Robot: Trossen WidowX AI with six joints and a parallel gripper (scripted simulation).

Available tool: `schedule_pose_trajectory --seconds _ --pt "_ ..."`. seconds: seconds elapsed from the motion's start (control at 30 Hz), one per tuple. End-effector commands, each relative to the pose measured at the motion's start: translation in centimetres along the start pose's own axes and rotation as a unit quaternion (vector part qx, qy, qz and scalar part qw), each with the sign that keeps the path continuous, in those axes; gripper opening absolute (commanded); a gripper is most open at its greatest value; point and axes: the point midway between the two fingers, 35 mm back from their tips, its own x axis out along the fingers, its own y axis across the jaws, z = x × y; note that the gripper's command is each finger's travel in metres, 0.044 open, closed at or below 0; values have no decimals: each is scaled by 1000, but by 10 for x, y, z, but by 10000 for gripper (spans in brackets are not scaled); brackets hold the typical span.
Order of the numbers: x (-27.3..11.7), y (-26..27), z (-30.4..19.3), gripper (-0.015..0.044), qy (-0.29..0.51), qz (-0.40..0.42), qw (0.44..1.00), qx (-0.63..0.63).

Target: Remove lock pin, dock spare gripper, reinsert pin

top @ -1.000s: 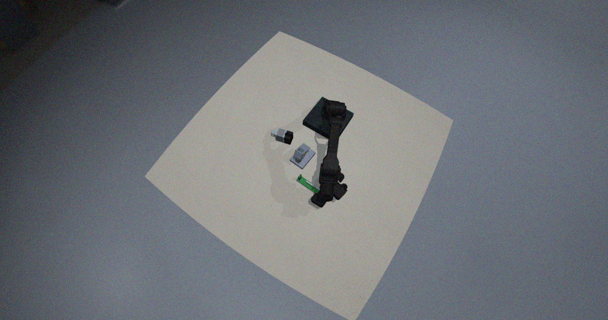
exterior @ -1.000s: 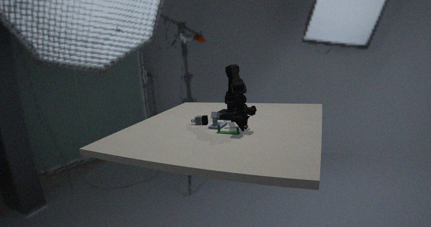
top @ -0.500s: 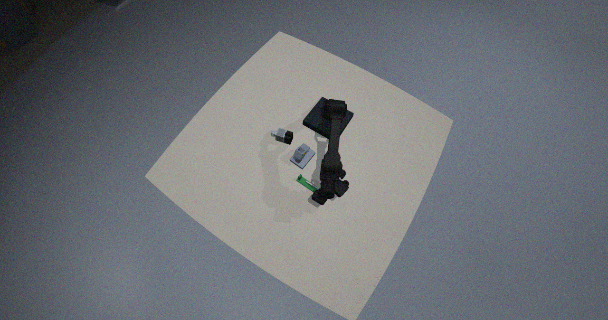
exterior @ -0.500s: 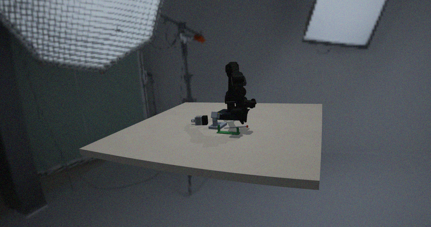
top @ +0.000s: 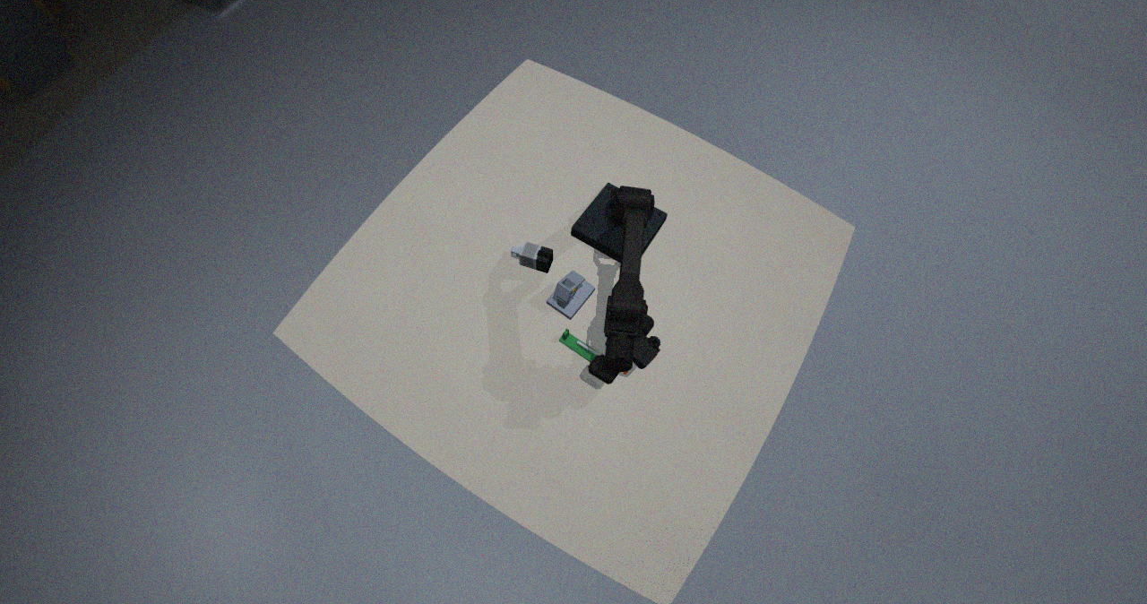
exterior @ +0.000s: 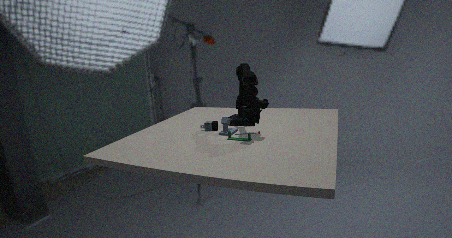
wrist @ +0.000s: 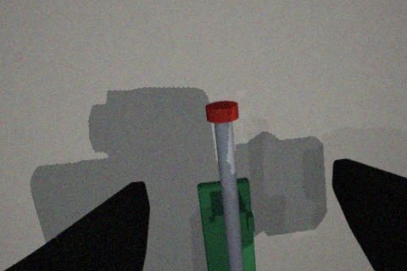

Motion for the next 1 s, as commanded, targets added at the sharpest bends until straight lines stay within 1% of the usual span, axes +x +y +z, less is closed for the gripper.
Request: schedule_pose_trajectory --seconds 0.0,0.1,0.17,0.4,0.5,0.73,0.97 --pt "-17 -3 -16 253 6 5 1000 1" --pt "-54 -4 -49 180 18 17 1000 2" --pt "-63 -3 -57 180 20 20 1000 2" --pt "-63 -3 -57 180 20 20 1000 2" --pt "-52 -4 -58 180 20 20 1000 2" --pt "5 -1 -67 180 20 20 1000 2" --pt "12 -1 -69 180 20 20 1000 2"
